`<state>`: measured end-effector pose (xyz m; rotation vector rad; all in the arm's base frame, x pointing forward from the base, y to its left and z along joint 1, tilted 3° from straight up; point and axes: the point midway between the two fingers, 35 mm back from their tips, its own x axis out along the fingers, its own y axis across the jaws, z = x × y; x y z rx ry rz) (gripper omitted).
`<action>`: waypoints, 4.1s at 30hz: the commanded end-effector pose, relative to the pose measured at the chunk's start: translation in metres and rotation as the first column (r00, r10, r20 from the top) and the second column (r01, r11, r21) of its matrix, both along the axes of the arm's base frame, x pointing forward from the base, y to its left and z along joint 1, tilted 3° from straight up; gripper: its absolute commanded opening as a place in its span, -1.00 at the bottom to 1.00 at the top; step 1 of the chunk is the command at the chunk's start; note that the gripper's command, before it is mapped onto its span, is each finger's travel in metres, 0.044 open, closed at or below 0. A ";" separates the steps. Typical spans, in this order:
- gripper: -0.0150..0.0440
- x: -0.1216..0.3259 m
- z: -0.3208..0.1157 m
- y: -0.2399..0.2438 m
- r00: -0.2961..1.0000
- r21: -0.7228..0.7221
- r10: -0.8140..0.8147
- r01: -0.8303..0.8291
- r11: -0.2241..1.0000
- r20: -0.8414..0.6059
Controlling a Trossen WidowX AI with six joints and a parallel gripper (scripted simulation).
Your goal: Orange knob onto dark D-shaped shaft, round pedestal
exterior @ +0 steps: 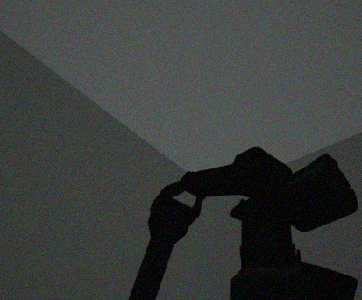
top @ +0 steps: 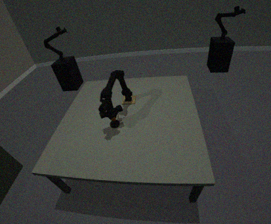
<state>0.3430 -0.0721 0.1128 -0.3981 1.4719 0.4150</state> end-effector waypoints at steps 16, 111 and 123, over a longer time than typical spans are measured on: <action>-0.49 0.005 0.001 0.000 0.999 -0.001 0.039 -0.039 0.999 0.008; -0.49 0.003 0.000 0.000 0.897 -0.028 0.442 -0.441 0.897 0.012; -0.49 0.006 -0.002 0.000 0.897 -0.028 0.442 -0.441 0.897 0.012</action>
